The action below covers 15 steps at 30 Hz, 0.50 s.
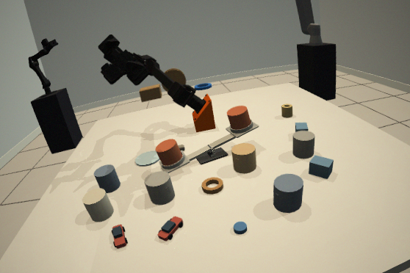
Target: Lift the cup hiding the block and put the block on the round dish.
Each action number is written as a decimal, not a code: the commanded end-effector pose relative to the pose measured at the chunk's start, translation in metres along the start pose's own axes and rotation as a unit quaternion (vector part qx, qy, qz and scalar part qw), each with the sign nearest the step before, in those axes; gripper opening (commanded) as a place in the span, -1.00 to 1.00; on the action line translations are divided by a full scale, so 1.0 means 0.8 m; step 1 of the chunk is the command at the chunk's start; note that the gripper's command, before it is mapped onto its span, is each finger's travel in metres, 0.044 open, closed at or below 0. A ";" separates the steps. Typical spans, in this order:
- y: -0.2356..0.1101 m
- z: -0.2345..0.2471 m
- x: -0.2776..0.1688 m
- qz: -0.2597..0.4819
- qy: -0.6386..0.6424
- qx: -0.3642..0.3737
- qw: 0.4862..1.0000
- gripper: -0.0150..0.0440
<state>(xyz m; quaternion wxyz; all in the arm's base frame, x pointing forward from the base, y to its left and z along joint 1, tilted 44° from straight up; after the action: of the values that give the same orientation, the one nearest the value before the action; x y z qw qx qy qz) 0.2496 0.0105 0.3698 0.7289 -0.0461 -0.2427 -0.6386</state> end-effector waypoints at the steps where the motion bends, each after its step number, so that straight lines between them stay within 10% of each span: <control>1: 0.006 -0.011 -0.011 0.010 -0.006 -0.032 0.999 1.00; 15: 0.013 -0.059 -0.065 0.072 -0.047 -0.157 0.984 1.00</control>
<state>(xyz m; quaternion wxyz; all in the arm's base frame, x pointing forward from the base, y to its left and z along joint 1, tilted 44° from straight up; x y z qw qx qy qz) 0.2683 0.0369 0.3168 0.7447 -0.1811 -0.1751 -0.6181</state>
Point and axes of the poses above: the point midway between the two fingers, 35 mm back from their tips, its own y axis out along the fingers, its own z axis across the jaws, x = y × z, the point moved 4 cm from there along -y, back along the fingers, and after that the axes turned 13 degrees about -y, right-handed, at the moved point
